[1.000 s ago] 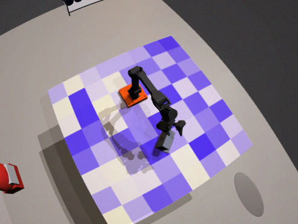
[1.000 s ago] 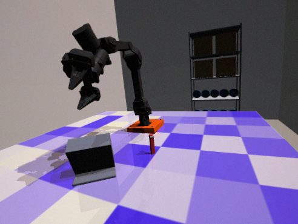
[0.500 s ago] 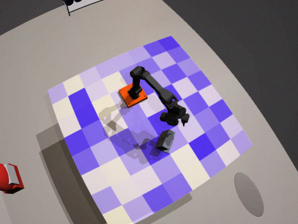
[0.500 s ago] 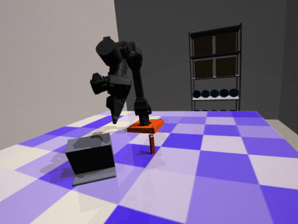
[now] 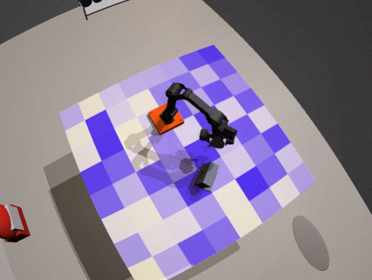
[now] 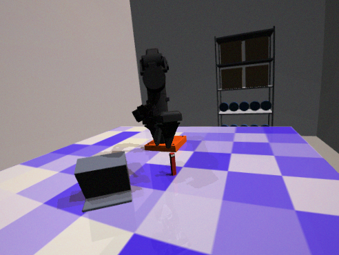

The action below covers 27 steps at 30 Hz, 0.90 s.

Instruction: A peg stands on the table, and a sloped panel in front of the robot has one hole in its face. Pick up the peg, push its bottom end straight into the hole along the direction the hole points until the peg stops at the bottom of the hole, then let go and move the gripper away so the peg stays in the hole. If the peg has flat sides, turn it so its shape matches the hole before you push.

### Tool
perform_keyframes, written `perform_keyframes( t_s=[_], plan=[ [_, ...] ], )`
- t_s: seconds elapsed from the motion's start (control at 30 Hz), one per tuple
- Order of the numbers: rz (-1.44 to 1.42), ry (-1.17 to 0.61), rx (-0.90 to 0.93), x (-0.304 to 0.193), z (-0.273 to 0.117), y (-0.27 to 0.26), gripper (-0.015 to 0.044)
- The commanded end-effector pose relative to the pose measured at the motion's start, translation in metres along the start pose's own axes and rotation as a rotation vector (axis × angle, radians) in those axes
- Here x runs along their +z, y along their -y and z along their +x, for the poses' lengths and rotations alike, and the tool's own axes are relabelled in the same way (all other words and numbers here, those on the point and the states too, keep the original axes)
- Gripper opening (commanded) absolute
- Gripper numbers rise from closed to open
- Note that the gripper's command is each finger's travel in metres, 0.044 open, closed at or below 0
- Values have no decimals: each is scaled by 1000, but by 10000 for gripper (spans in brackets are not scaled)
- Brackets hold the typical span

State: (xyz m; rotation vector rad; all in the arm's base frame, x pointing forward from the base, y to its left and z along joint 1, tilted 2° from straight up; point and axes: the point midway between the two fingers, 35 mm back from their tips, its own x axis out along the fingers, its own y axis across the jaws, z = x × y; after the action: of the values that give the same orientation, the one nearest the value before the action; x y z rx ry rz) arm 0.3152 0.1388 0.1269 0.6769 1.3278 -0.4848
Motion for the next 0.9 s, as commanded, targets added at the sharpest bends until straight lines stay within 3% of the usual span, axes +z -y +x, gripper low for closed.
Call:
perform_keyframes(
  t_s=[0.0, 0.17, 0.87],
  plan=[
    [-21, -40, -86, -21, 8, 12, 440],
    [-48, -72, -171, -41, 12, 25, 440],
    [-49, -73, -175, -42, 38, 28, 440]
  ],
)
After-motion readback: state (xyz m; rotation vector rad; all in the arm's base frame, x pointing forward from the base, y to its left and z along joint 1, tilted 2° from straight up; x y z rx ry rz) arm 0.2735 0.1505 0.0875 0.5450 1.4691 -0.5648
